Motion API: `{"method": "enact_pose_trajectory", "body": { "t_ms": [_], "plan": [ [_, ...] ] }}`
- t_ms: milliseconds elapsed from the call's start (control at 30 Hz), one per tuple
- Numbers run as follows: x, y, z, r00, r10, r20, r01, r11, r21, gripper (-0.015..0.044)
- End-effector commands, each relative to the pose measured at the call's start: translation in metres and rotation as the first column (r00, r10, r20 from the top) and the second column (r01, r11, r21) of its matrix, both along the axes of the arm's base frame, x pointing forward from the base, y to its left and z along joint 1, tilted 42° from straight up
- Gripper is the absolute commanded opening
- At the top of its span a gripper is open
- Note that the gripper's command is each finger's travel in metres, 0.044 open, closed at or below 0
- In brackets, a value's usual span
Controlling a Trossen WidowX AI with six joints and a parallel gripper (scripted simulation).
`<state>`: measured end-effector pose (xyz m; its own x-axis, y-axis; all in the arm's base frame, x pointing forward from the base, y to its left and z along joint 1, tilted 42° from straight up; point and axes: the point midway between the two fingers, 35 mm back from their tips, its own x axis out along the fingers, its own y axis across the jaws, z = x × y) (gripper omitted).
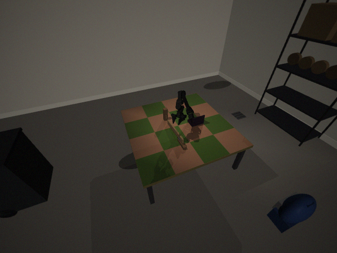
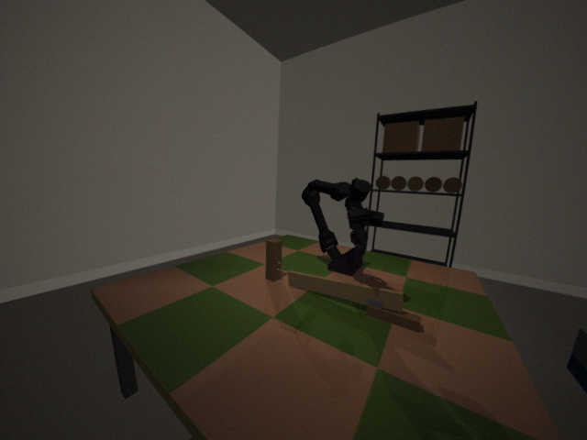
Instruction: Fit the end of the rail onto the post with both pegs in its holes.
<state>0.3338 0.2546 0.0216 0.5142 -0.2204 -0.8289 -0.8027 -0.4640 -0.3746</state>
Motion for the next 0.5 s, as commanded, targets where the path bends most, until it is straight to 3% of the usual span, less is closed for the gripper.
{"method": "enact_pose_trajectory", "body": {
  "t_ms": [0,333,467],
  "plan": [
    [0.01,-0.069,0.006,0.984,-0.17,-0.053,0.164,0.981,-0.104,0.044],
    [-0.017,-0.231,0.04,0.803,-0.574,-0.159,0.491,0.789,-0.369,0.044],
    [-0.026,-0.251,0.046,0.764,-0.622,-0.17,0.521,0.751,-0.405,0.044]
  ]
}}
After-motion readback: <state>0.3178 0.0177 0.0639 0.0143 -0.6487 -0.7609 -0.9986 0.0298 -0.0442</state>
